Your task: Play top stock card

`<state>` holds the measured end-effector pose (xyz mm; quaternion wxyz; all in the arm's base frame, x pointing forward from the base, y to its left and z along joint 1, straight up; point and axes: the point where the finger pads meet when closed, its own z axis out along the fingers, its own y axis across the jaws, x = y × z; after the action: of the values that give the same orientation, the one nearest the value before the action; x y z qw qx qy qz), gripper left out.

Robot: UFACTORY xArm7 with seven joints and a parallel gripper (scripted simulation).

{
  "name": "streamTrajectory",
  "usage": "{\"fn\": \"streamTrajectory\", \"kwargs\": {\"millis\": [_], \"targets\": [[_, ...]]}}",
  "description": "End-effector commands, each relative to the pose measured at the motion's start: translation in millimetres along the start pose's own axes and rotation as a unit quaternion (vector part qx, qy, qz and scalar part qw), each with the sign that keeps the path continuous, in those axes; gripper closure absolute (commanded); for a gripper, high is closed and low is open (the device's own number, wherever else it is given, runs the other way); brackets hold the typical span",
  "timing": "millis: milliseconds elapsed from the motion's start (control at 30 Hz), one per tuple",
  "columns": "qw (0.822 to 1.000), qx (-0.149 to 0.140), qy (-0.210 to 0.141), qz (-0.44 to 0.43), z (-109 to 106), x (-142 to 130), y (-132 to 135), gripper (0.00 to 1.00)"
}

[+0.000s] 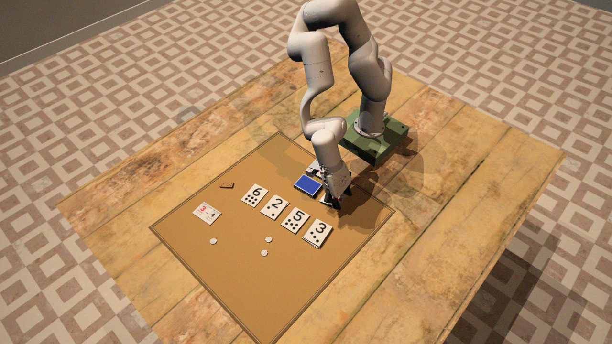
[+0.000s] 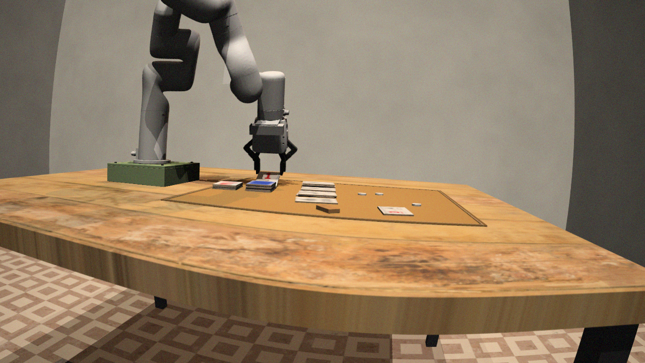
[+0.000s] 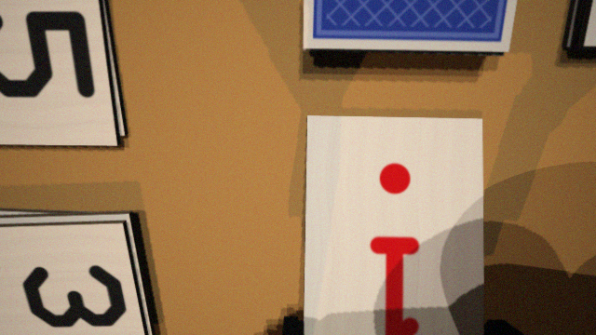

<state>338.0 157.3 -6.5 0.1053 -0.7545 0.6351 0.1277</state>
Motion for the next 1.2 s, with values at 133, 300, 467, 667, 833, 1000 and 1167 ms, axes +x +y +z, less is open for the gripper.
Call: {"fn": "streamTrajectory", "kwargs": {"millis": [133, 300, 467, 667, 833, 1000, 1167], "targets": [[1.0, 0.001, -0.009, -0.001, -0.2, 0.0, -1.2, 0.26], [1.0, 0.002, -0.011, -0.001, -0.2, 0.0, -1.2, 0.26], [1.0, 0.002, -0.011, -0.001, -0.2, 0.0, -1.2, 0.26], [1.0, 0.002, -0.011, -0.001, -0.2, 0.0, -1.2, 0.26], [1.0, 0.002, -0.011, -0.001, -0.2, 0.0, -1.2, 0.26], [1.0, 0.002, -0.011, -0.001, -0.2, 0.0, -1.2, 0.26], [1.0, 0.002, -0.011, -0.001, -0.1, 0.0, -1.2, 0.26]]}}
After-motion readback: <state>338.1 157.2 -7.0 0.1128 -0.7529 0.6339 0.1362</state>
